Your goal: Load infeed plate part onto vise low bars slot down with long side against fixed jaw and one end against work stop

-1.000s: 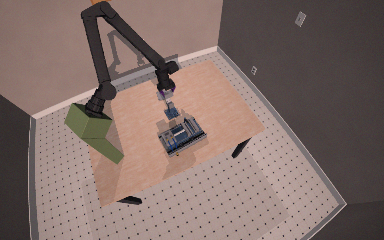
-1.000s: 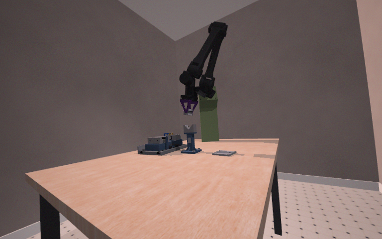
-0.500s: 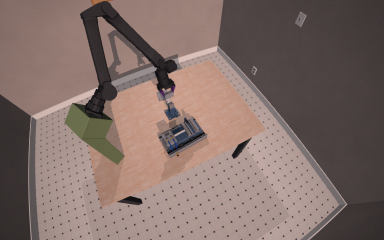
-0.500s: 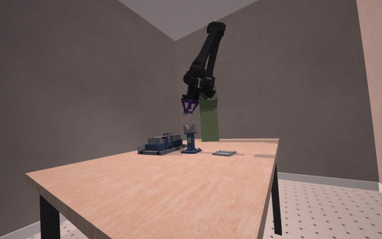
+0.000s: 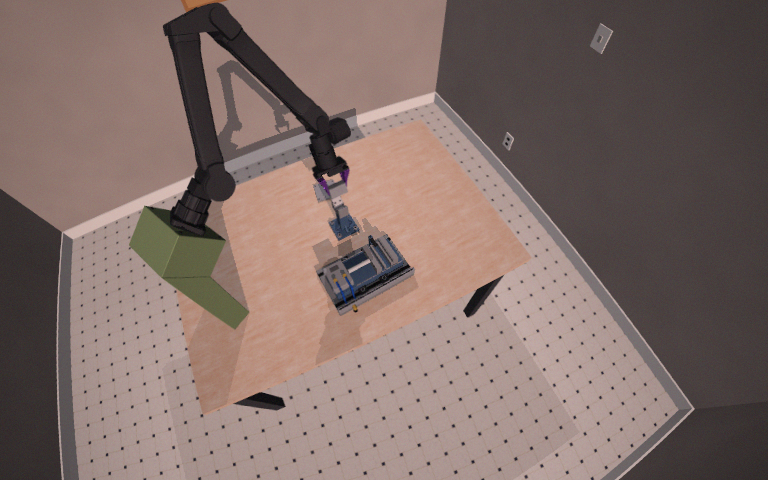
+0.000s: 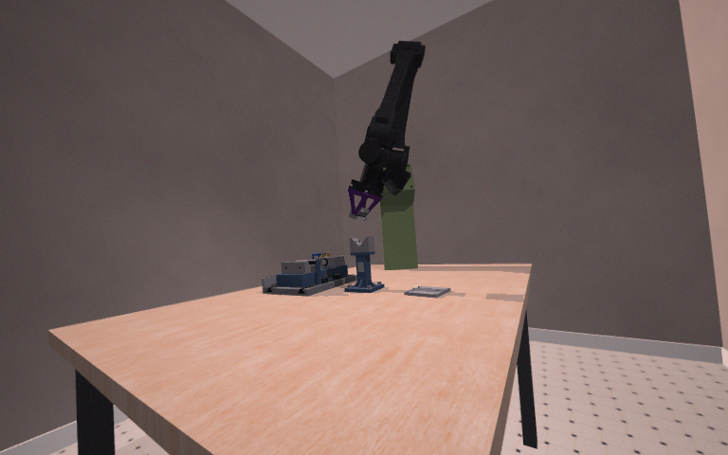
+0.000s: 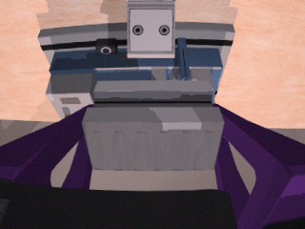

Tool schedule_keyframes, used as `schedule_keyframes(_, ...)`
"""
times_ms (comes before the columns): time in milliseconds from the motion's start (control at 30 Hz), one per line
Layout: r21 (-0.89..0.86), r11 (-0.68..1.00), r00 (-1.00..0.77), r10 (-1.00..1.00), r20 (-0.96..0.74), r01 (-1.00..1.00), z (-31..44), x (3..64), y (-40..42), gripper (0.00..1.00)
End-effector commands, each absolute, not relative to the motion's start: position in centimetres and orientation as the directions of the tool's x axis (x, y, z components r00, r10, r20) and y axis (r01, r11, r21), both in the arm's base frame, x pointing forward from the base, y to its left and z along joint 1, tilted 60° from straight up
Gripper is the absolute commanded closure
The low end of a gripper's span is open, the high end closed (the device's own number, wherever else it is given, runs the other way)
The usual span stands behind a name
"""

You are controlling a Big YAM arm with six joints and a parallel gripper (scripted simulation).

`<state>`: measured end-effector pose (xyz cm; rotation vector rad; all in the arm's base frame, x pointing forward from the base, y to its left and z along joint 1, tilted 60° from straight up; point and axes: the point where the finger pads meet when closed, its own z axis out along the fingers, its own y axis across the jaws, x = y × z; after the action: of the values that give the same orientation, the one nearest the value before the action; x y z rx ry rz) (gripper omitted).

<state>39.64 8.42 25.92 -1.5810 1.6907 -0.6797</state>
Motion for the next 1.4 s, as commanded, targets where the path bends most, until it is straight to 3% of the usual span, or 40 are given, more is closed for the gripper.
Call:
schedule_keyframes(0, -0.776, 0.126, -0.016, -0.989, -0.148, -0.618, 26.7, 39.9, 9.3, 1.00)
schedule_keyframes(1367, -0.779, 0.126, -0.270, -0.961, 0.057, -0.614, 26.7, 39.8, 9.3, 1.00)
